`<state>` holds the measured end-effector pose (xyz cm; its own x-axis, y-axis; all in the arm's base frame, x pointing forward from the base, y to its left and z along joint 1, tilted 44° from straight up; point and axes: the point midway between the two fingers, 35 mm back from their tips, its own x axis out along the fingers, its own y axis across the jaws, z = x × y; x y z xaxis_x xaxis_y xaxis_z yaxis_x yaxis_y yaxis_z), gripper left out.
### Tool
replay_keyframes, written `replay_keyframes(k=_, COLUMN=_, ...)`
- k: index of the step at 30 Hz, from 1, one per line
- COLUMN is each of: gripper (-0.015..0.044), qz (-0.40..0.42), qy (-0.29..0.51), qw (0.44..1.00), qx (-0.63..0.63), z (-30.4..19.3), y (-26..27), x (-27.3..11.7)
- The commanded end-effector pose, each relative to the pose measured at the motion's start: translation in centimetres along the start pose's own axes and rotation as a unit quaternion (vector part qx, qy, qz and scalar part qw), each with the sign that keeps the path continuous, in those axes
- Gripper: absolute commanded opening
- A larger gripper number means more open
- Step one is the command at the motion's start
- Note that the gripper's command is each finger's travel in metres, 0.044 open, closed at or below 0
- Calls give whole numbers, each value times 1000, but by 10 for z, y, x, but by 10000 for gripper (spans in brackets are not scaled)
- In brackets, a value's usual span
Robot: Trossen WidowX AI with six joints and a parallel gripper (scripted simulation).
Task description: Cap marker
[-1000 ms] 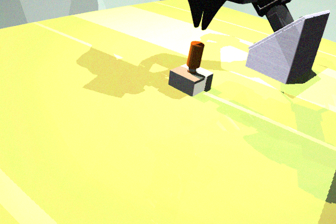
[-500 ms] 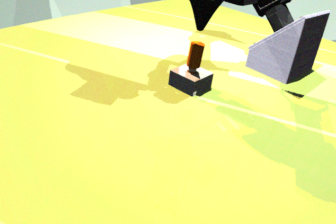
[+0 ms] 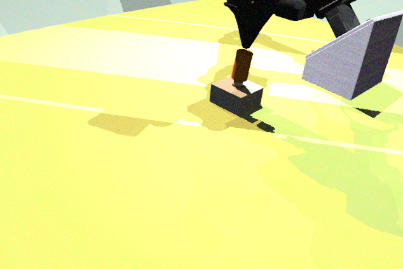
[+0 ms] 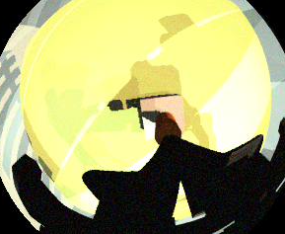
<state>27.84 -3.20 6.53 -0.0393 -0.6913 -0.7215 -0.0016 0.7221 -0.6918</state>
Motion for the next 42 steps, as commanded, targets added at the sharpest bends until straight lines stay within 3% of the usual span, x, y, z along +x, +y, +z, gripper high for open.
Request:
replay_keyframes(k=1, gripper=0, qz=-3, qy=-1, qw=1000, qx=-2, z=0, y=-1, x=6)
replay_keyframes(k=17, gripper=0, qz=0, qy=-3, qw=1000, qx=0, z=2, y=1, x=10)
replay_keyframes(k=23, gripper=0, qz=2, qy=-2, qw=1000, qx=-2, z=3, y=2, x=-67)
replay_keyframes(k=28, gripper=0, qz=2, qy=-2, qw=1000, qx=-2, z=1, y=2, x=-77)
replay_keyframes(k=42, gripper=368, qz=2, qy=-2, qw=1000, qx=-2, z=1, y=2, x=-77)
